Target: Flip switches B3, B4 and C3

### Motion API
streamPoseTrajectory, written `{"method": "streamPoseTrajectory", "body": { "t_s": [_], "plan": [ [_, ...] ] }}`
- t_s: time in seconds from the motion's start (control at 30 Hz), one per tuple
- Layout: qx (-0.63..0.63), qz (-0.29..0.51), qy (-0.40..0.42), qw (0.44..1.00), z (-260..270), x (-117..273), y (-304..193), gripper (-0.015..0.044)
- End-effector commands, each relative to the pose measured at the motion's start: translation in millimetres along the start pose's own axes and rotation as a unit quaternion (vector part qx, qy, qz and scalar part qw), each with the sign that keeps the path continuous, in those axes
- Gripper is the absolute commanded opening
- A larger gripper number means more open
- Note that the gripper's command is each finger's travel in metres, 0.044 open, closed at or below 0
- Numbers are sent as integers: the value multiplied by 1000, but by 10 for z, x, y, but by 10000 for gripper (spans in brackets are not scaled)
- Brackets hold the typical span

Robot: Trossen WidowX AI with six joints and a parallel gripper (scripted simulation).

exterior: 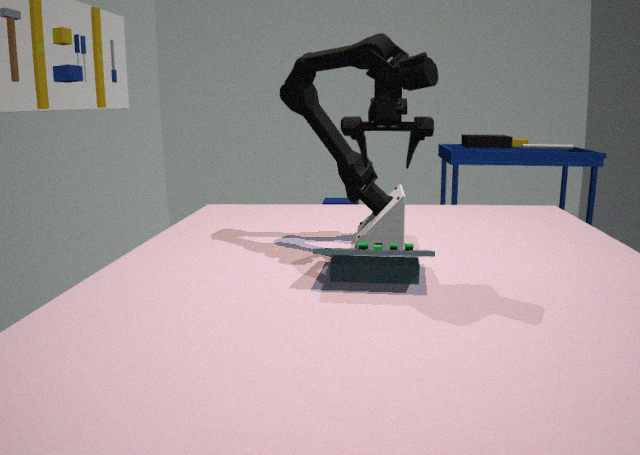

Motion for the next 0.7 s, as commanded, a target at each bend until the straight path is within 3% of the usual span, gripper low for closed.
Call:
{"method": "streamPoseTrajectory", "body": {
  "t_s": [0.0, 0.23, 0.47, 0.67],
  "plan": [
    [1, 0, 1, 1000, -2, -27, 4, 374],
    [17, 1, 9, 1000, -152, -902, 18, 190],
    [18, 4, 9, 1000, -156, -1004, 25, 6],
    [17, 14, 9, 1000, -158, -1277, 48, 0]
  ]
}}
Point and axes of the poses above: the point midway between the two fingers, 35 mm back from their tips, its own x axis back along the fingers, its own z axis across the jaws, y = z × x, the point moved 10 cm from there along x, back along the fingers, and after that the axes turned 6 degrees about x, right-handed, at the moved point
